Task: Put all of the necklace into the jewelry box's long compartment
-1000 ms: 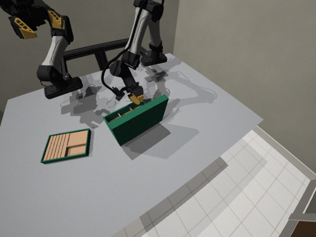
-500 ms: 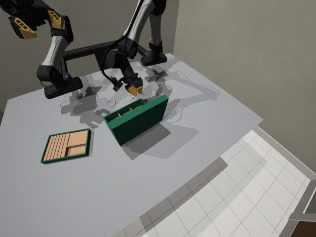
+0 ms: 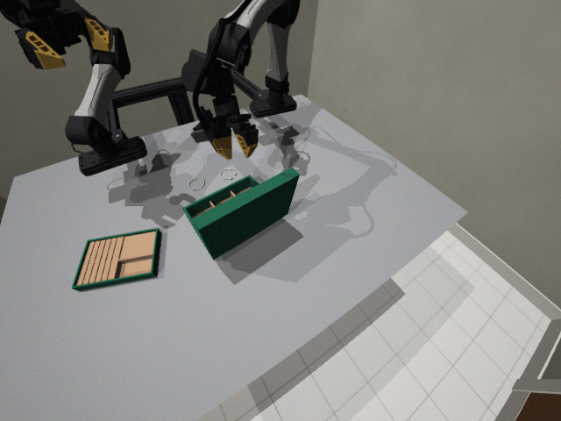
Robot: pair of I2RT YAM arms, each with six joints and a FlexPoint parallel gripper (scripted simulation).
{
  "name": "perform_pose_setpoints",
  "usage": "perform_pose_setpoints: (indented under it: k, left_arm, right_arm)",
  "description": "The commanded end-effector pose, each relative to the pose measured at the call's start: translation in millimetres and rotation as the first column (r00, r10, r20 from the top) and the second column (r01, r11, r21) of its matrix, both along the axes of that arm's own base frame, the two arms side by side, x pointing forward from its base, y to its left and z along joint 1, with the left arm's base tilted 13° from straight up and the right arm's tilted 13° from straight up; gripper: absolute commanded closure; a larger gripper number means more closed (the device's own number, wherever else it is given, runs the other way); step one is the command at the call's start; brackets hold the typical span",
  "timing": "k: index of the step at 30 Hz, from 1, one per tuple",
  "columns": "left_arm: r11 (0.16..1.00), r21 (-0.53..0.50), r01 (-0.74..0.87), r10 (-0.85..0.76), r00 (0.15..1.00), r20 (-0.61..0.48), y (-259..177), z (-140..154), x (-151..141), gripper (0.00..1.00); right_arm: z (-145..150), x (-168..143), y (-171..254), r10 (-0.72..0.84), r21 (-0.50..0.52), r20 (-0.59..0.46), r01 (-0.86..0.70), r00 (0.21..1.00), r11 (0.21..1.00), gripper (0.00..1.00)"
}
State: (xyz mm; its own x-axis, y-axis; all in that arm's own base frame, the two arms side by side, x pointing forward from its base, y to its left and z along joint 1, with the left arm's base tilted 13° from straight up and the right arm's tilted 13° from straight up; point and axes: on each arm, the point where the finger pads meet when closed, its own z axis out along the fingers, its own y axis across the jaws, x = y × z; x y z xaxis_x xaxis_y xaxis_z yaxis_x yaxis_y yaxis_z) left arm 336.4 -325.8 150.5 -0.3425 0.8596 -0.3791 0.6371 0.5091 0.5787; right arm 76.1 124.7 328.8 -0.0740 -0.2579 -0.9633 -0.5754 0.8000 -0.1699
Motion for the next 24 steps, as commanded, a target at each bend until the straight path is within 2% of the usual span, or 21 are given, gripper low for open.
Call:
perform_pose_setpoints:
  k: [1, 4, 7, 11, 24]
  left_arm:
    - [0.991, -0.107, -0.078, 0.062, 0.987, -0.150, -6, 21, -3, 0.35]
    - [0.987, -0.134, -0.092, 0.070, 0.984, -0.165, -8, 28, -1, 0.35]
    - [0.963, -0.221, -0.155, 0.100, 0.966, -0.240, -13, 51, 3, 0.35]
    - [0.938, -0.284, -0.197, 0.114, 0.953, -0.282, -17, 68, 8, 0.35]
    - [0.914, -0.350, -0.203, 0.111, 0.958, -0.265, -23, 92, 19, 0.35]
  right_arm:
    - [2, 0, 0, 0.004, 0.000, 0.006, -0.004, 1.000, 1.000, 0.00]
    - [2, 0, 0, 0.004, 0.000, 0.006, -0.004, 1.000, 1.000, 0.00]
    - [2, 0, 0, 0.004, 0.000, 0.006, -0.004, 1.000, 1.000, 0.00]
    - [2, 0, 0, 0.004, 0.000, 0.006, -0.004, 1.000, 1.000, 0.00]
    - [2, 0, 0, 0.004, 0.000, 0.006, -0.004, 1.000, 1.000, 0.00]
